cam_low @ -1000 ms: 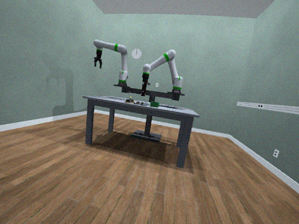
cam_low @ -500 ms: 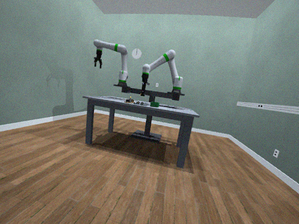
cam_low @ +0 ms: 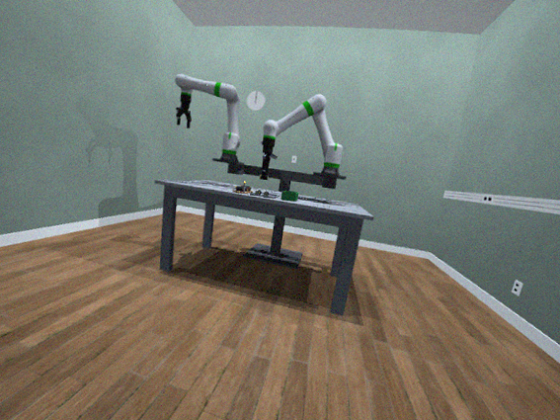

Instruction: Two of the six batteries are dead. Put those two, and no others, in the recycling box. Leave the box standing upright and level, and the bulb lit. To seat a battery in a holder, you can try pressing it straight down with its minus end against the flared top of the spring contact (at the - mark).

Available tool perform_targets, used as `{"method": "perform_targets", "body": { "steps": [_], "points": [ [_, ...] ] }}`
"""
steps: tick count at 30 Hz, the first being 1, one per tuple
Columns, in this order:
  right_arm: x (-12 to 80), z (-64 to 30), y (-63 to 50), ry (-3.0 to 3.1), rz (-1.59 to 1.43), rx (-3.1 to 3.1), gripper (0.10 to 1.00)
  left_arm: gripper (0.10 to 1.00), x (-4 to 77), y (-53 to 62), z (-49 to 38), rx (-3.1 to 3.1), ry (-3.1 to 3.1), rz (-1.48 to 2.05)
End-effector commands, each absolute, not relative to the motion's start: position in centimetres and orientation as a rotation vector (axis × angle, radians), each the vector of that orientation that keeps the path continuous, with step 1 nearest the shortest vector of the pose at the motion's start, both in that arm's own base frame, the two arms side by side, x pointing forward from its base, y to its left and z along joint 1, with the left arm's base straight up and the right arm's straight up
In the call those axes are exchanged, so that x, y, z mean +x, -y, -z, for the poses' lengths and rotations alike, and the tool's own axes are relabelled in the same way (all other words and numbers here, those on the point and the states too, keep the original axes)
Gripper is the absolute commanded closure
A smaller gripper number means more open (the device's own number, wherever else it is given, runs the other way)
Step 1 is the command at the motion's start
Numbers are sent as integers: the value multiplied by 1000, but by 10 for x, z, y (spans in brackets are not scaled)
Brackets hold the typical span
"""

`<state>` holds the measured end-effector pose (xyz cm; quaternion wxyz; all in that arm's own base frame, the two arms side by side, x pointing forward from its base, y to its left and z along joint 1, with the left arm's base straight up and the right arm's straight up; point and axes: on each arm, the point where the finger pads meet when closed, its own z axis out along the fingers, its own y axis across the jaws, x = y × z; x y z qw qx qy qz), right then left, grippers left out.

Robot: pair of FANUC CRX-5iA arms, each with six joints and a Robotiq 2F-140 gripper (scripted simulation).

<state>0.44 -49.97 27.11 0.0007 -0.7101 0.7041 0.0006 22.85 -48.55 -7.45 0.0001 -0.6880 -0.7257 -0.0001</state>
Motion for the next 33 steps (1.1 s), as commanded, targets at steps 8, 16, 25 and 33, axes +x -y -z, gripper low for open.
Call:
{"method": "perform_targets", "body": {
  "steps": [8, 16, 25, 33],
  "points": [
    [4, -272, 500, -2212, 0, -2231, 98, 854, 229, 486, 74, -2163, 2281, -1],
    [4, -272, 500, -2212, 0, -2231, 98, 854, 229, 486, 89, -2163, 2281, -1],
    [4, -272, 500, -2212, 0, -2231, 98, 854, 229, 486, 144, -2163, 2281, -1],
    [4, -272, 500, -2212, 0, -2231, 98, 854, 229, 486, 144, -2163, 2281, -1]
  ]
}}
